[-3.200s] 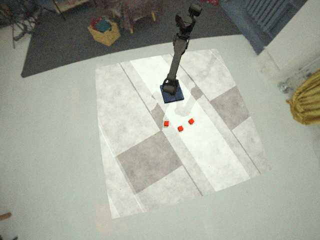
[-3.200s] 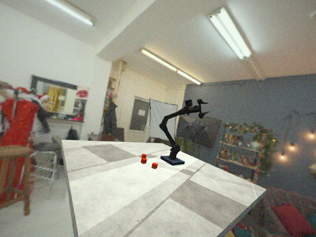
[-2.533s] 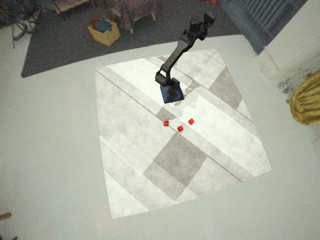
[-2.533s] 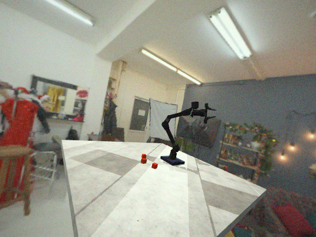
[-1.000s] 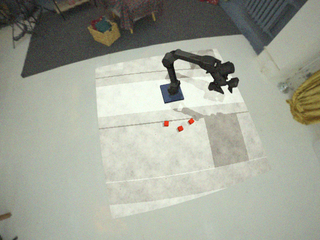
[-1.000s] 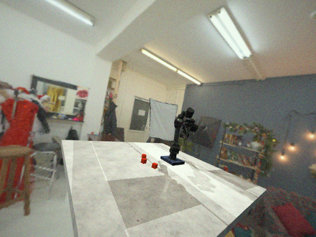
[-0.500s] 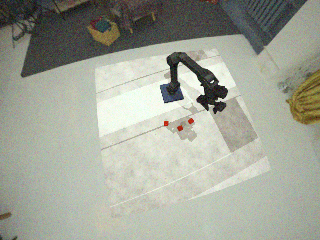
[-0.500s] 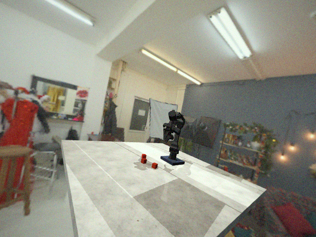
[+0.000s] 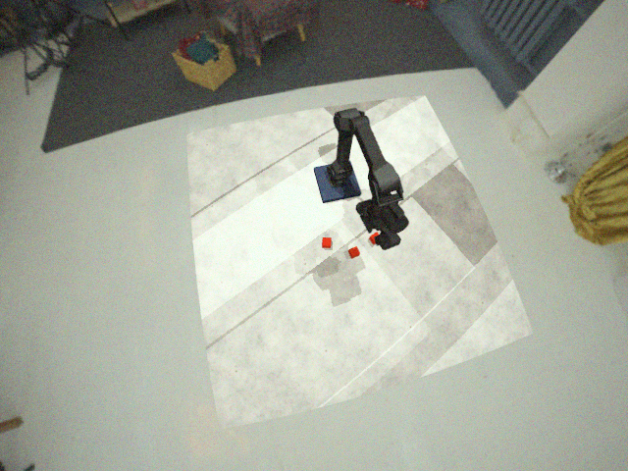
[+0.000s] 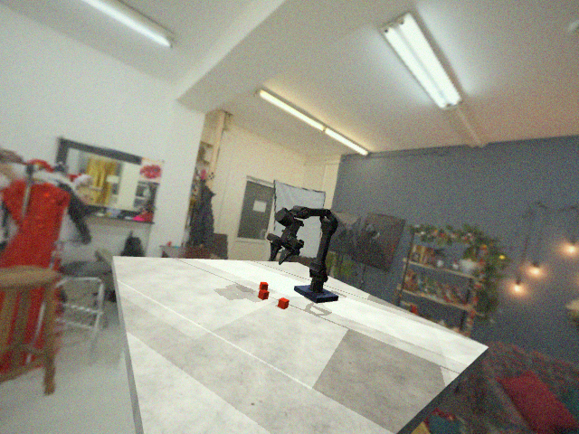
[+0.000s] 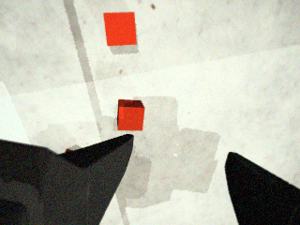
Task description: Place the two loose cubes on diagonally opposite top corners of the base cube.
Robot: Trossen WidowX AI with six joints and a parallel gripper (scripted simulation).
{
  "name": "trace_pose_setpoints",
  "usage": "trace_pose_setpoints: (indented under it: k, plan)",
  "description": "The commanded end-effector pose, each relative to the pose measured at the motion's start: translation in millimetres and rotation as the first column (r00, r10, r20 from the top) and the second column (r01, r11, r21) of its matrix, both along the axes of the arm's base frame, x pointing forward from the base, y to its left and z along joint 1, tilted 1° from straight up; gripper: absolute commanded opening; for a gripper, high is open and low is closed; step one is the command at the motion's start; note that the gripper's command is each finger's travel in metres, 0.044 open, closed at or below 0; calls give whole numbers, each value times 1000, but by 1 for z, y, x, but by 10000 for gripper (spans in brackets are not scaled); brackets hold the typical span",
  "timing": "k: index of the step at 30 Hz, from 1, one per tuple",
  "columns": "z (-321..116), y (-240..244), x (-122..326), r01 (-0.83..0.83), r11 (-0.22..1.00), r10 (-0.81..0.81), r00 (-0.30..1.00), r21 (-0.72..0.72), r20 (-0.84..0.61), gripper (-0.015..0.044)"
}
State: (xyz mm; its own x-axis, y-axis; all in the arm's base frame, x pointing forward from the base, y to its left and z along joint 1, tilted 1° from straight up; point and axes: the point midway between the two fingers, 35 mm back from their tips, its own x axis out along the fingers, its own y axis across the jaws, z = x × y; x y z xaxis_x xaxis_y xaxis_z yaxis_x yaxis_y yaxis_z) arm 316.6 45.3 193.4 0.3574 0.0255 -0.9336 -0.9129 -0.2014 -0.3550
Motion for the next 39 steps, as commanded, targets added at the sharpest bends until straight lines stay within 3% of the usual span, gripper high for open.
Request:
trace_pose_setpoints:
  k: [1,16,21,29,39]
  plan:
    - [-12,-31,-3,82,997,-82,994,-6,-69,265]
    - [-49,-141,-46,412,911,-399,859,-28,-320,265]
    - [-54,-142,-46,416,909,-402,857,-28,-323,265]
    - [-110,-143,-45,415,909,-402,857,-28,-323,265]
    - [-126,-143,-44,415,909,-402,857,-28,-323,265]
